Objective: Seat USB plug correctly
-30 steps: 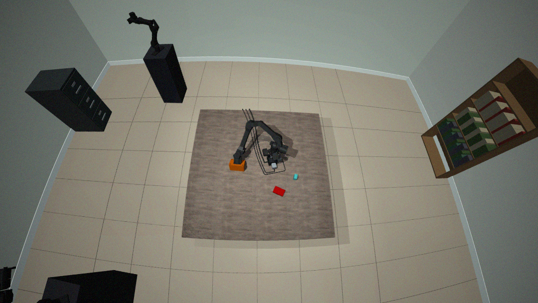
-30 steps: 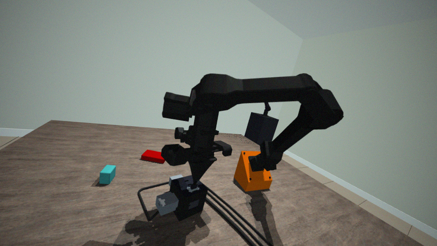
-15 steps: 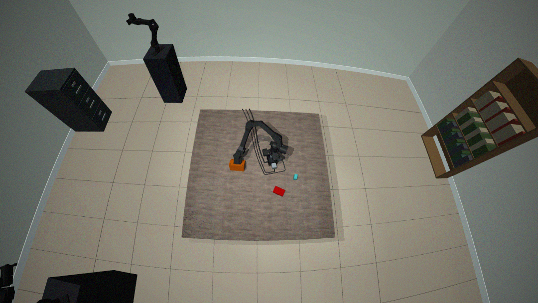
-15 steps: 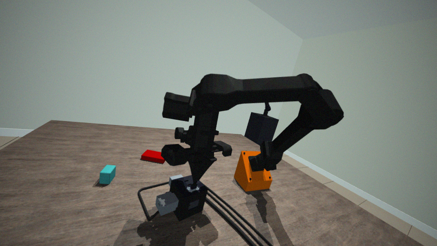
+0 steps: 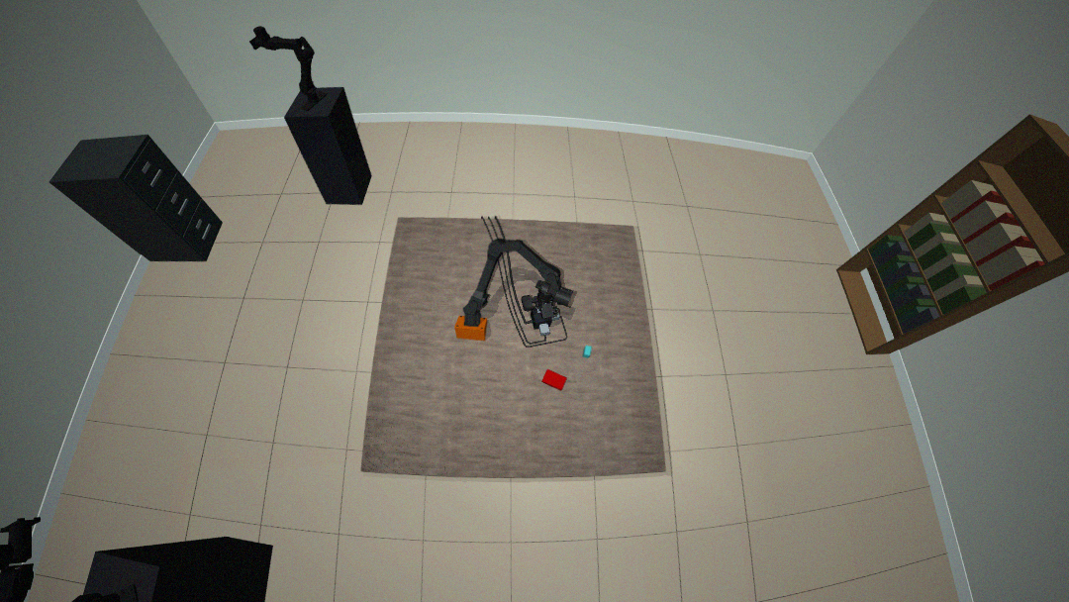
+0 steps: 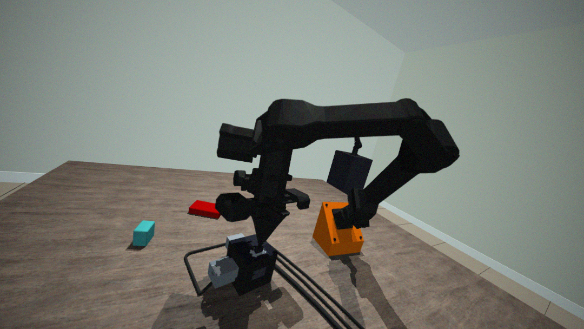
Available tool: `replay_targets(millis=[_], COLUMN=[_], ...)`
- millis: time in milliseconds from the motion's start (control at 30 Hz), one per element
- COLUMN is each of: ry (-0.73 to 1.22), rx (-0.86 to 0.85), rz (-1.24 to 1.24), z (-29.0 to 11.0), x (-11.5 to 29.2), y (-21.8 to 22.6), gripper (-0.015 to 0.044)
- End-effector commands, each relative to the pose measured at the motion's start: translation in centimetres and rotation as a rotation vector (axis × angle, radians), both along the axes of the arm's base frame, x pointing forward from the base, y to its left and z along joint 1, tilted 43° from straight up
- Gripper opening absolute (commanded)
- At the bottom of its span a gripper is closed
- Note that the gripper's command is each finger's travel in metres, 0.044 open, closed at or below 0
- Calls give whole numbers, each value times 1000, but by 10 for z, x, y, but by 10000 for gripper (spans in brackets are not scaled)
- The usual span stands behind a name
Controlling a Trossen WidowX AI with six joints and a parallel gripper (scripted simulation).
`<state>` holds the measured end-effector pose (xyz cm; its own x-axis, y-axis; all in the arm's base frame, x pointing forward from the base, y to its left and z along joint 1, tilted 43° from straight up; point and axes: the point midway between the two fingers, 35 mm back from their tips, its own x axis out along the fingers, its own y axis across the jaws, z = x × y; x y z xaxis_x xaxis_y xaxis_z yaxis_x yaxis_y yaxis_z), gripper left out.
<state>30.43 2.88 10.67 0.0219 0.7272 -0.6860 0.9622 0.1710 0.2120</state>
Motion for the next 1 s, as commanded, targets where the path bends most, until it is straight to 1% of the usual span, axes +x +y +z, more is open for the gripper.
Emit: replay_targets(millis=[0,567,667,700,967], ry=[0,0,0,0,0], rx=[2,2,0,0,0], rz=[4,4,0,0,0], z=[-1,-1,0,0,0], x=[0,0,0,0,0], y=[2,2,0,0,0], gripper=[0,0,79,95,95])
